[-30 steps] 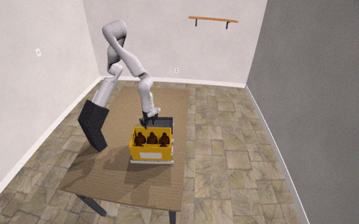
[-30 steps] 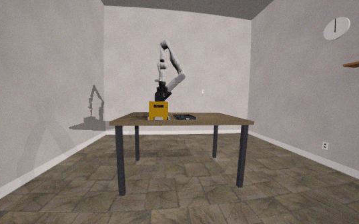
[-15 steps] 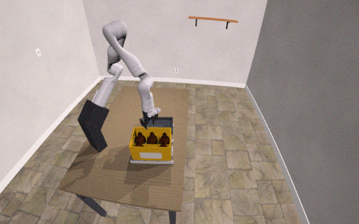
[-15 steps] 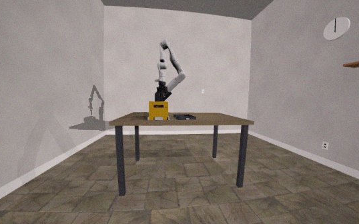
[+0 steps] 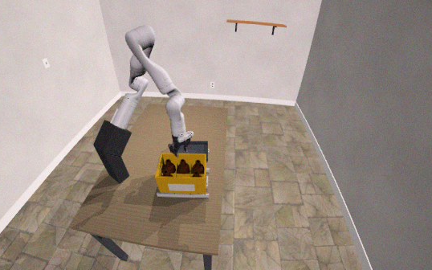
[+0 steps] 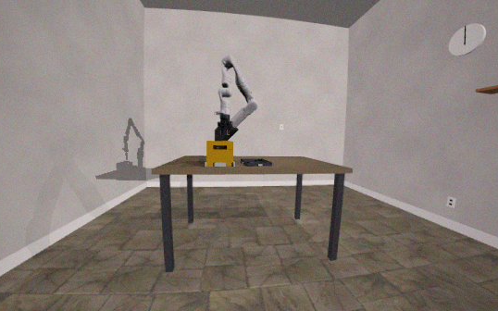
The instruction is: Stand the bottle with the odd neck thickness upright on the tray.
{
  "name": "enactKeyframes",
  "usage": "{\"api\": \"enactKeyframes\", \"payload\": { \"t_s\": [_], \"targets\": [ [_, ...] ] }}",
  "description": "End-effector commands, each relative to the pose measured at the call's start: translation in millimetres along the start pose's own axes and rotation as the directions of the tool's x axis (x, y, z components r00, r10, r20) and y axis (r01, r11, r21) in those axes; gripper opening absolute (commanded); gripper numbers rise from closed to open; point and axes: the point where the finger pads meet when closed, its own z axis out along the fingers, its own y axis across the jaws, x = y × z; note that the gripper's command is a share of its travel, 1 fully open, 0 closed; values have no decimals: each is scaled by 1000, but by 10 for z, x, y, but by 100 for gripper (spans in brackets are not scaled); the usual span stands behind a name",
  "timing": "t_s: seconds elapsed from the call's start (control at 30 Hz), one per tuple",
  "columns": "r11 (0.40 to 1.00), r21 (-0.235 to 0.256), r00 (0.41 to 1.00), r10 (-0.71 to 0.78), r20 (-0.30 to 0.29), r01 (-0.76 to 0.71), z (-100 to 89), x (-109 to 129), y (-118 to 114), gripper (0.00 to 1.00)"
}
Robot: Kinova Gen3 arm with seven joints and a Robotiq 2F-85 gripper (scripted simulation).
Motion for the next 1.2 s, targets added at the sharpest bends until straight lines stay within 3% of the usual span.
{"api": "enactKeyframes", "payload": {
  "t_s": [0.0,0.7,1.17],
  "targets": [
    [1000,0,1000,-2,1,2,62,-14,-8,64],
    [1000,0,1000,-2,1,2,301,-10,-14,64],
    [1000,0,1000,-1,1,1,355,-8,-15,64]
  ]
}}
